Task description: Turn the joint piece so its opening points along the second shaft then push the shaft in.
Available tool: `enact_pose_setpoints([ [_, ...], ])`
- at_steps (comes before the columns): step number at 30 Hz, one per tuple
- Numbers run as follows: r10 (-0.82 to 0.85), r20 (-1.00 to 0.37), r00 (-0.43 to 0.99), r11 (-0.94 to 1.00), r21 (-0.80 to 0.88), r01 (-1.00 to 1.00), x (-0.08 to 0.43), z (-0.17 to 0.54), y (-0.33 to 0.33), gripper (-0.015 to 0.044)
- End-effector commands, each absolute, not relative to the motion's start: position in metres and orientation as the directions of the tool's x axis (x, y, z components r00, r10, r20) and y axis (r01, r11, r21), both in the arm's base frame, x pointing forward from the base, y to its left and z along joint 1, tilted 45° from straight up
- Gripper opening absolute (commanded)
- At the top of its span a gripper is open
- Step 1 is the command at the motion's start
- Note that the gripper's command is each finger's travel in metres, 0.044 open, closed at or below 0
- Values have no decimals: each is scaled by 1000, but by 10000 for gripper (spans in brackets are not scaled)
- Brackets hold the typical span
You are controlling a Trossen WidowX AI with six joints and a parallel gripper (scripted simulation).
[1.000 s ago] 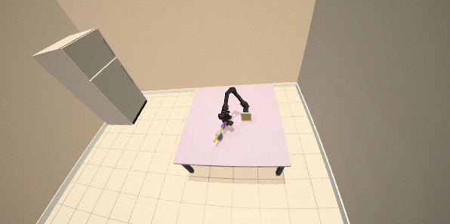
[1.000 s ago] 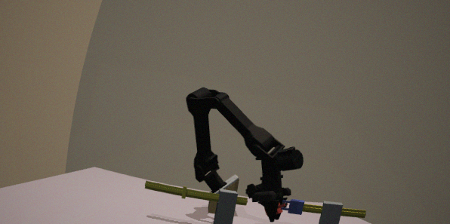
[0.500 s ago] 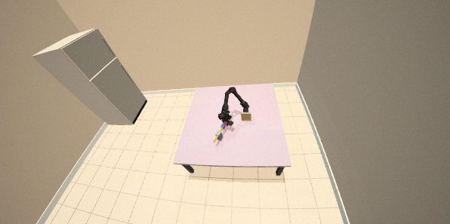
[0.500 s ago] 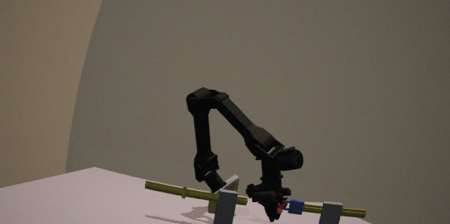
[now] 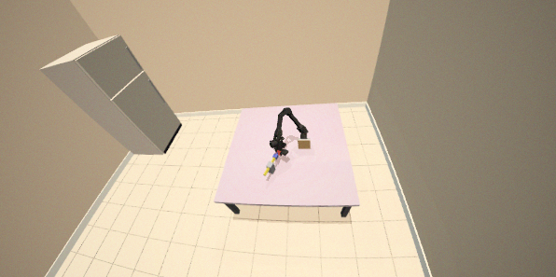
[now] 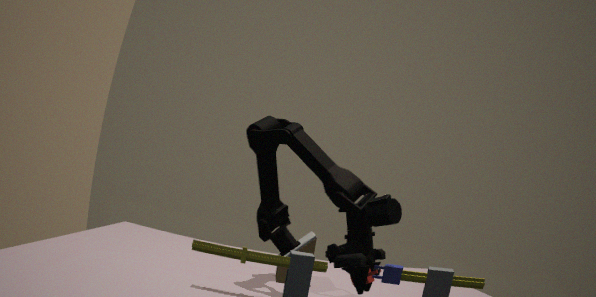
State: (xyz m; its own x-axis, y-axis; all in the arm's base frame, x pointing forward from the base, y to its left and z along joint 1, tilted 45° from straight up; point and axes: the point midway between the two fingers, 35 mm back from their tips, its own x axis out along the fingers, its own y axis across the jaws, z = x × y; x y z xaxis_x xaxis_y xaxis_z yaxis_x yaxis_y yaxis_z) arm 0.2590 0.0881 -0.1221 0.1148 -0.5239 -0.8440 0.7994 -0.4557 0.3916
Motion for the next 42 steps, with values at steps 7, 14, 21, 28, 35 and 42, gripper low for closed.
enact_pose_setpoints([
  [7,-526,-843,115,-452,392,802,258,-122,87,182],
  [14,-526,-843,115,-452,392,802,258,-122,87,182],
  [21,-526,-843,115,-452,392,802,258,-122,87,182],
  [28,-526,-843,115,-452,392,802,258,-122,87,182],
  [35,-524,-844,115,-456,392,799,259,-122,88,147],
  [42,-524,-844,115,-456,392,799,259,-122,88,0],
])
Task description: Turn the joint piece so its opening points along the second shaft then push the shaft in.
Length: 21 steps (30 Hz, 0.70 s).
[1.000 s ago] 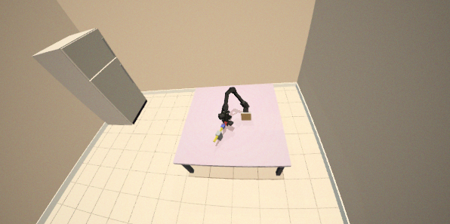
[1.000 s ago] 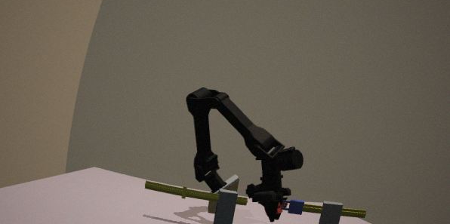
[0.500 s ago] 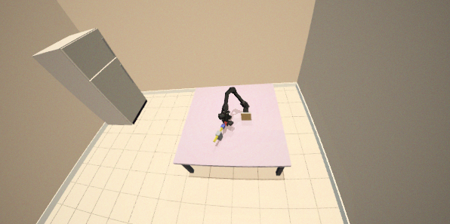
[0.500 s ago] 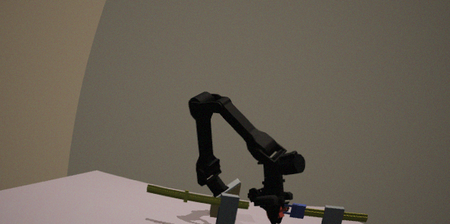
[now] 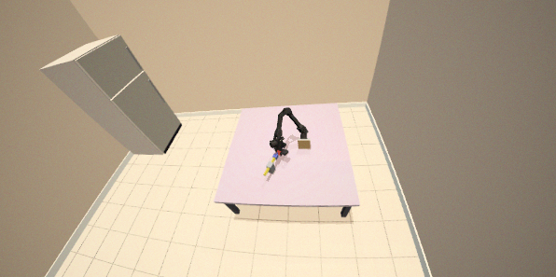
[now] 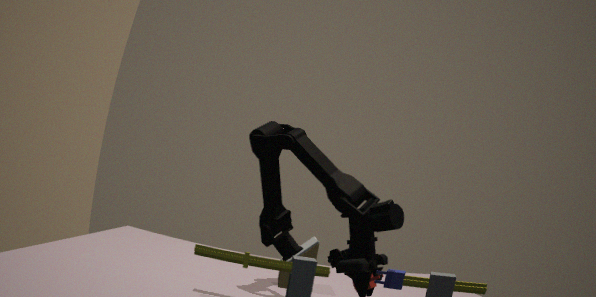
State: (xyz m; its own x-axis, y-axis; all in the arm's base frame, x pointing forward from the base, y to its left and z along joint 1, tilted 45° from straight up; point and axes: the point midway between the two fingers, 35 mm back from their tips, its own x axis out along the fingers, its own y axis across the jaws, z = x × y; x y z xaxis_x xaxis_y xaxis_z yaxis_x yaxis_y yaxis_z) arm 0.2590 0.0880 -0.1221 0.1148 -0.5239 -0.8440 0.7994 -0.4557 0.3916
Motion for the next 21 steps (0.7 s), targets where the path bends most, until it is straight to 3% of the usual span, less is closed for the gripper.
enact_pose_setpoints([
  [1,-524,-844,115,-456,392,799,259,-122,88,0],
  [21,-662,-749,-22,-318,254,914,263,-112,88,0],
])
